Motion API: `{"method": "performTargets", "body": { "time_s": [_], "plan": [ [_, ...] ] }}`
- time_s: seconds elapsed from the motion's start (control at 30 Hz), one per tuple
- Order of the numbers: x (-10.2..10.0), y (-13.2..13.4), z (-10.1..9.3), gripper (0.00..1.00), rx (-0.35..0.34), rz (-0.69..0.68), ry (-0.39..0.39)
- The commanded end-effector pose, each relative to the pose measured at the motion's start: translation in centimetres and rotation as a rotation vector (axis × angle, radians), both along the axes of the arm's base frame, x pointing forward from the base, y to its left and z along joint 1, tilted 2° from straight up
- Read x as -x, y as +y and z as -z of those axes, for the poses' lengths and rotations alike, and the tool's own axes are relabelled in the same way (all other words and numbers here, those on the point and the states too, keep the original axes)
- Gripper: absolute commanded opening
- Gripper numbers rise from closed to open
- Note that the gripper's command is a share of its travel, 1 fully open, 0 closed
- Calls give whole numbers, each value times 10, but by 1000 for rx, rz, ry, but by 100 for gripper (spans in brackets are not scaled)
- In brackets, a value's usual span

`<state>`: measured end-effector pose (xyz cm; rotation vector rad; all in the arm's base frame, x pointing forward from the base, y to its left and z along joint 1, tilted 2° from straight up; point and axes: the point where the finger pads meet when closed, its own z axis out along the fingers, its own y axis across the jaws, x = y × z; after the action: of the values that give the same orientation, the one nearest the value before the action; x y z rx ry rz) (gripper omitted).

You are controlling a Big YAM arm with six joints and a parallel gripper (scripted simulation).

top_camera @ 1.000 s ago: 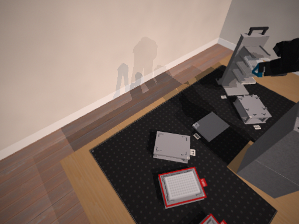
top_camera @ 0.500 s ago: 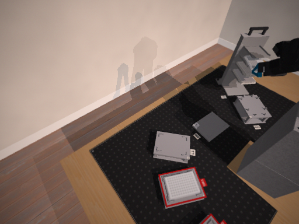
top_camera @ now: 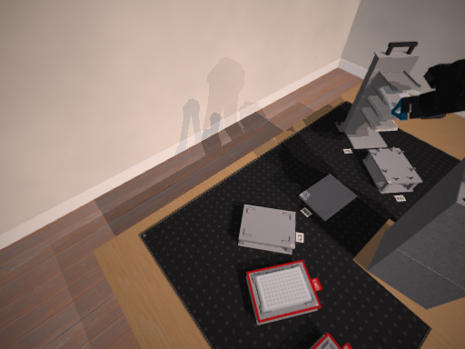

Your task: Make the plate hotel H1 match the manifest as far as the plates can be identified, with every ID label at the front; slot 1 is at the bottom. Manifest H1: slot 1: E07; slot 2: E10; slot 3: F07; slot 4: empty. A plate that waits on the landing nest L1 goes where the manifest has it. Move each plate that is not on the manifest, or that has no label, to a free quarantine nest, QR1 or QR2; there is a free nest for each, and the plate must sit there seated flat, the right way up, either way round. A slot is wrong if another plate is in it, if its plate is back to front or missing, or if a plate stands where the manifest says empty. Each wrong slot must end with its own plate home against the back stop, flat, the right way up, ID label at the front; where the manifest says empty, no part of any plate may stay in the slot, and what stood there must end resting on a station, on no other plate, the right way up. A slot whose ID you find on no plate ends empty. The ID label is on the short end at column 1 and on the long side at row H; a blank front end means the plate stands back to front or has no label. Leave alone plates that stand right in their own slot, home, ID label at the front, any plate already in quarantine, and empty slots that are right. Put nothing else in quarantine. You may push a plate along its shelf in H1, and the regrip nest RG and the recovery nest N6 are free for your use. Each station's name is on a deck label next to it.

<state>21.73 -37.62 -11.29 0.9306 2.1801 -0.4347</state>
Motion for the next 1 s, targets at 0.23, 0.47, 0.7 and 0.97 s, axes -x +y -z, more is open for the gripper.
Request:
{"method": "performTargets", "body": {
  "time_s": [0.23,0.47,0.7,0.97],
  "plan": [
    [-7,-10,-5,86,23,-1,-12],
    [-7,-10,-4,100,23,-1,-12],
    [-7,-10,-4,100,23,-1,-12],
    [-7,-10,-4,100,23,-1,-12]
  ]
}}
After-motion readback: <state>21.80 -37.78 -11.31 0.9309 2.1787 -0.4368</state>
